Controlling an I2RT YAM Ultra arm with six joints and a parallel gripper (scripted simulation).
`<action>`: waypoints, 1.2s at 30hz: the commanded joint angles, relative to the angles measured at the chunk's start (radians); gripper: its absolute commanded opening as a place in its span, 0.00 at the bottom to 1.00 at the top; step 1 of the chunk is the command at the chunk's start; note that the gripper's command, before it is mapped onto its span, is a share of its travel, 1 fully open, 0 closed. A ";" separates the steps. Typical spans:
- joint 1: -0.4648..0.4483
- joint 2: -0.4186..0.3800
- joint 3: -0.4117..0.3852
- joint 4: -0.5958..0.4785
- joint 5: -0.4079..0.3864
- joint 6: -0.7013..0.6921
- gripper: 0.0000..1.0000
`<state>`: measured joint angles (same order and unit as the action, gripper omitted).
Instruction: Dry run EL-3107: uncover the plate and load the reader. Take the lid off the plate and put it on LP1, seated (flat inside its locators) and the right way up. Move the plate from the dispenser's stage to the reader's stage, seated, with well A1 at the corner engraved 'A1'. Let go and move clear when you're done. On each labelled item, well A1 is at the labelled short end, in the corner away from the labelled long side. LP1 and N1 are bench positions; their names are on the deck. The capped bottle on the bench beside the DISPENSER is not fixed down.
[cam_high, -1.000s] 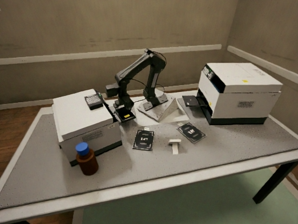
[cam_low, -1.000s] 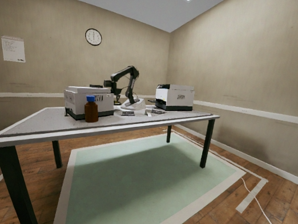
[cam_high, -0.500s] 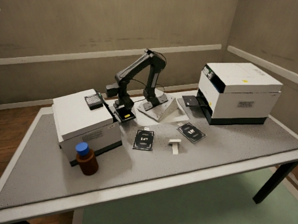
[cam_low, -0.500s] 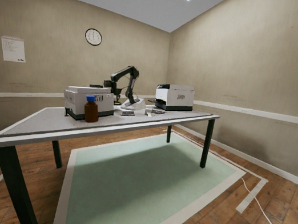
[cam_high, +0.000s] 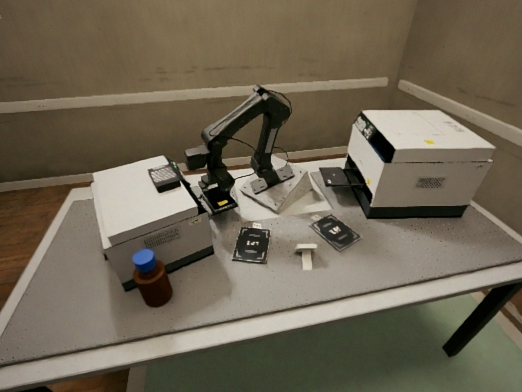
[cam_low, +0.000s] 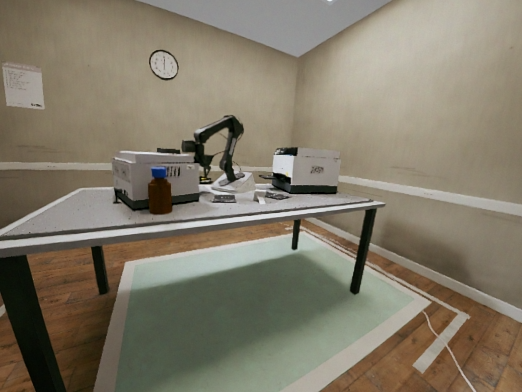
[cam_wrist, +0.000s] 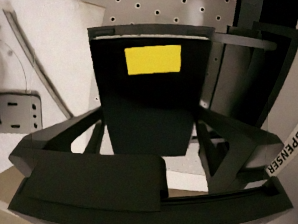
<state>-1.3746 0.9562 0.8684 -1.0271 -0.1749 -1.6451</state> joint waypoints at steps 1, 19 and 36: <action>0.010 -0.039 0.047 -0.022 -0.012 -0.003 0.85; -0.022 0.005 0.076 -0.069 -0.024 -0.023 0.85; -0.024 -0.051 0.079 -0.066 -0.024 -0.007 0.85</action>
<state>-1.3861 0.9447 0.9077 -1.0798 -0.1833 -1.6592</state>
